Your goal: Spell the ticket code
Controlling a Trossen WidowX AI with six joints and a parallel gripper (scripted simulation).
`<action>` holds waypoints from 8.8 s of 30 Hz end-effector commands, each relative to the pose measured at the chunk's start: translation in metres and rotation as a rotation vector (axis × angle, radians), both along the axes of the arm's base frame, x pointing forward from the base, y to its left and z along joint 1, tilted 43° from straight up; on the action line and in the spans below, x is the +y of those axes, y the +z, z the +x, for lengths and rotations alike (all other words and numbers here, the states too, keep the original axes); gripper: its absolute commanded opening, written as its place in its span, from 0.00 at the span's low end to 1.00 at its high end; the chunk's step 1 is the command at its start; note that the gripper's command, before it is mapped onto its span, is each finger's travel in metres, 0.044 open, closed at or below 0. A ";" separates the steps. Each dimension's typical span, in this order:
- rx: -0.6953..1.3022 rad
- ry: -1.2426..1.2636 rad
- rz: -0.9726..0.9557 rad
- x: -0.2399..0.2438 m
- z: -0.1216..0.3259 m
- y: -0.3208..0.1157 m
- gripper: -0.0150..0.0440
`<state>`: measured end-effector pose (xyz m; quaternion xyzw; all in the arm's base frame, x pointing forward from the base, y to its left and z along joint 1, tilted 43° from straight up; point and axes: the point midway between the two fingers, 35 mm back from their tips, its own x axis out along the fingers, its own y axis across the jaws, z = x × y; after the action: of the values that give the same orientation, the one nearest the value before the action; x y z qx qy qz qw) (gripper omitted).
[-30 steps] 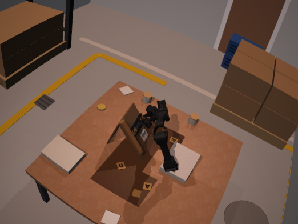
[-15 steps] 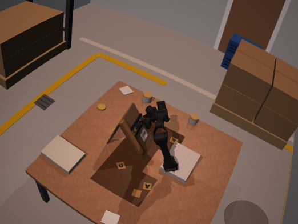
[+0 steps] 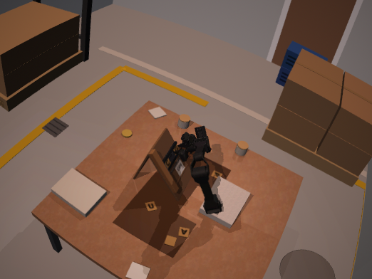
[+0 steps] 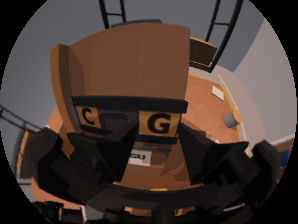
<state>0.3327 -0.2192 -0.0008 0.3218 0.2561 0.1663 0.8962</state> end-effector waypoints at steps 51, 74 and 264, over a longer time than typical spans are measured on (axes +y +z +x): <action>0.003 -0.002 0.001 0.024 -0.004 0.021 0.25; 0.003 -0.002 0.001 0.034 -0.006 0.030 0.25; 0.514 0.460 -0.093 0.001 -0.002 0.037 0.25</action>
<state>0.3281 -0.2176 0.0363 0.2452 0.5478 0.2670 0.7540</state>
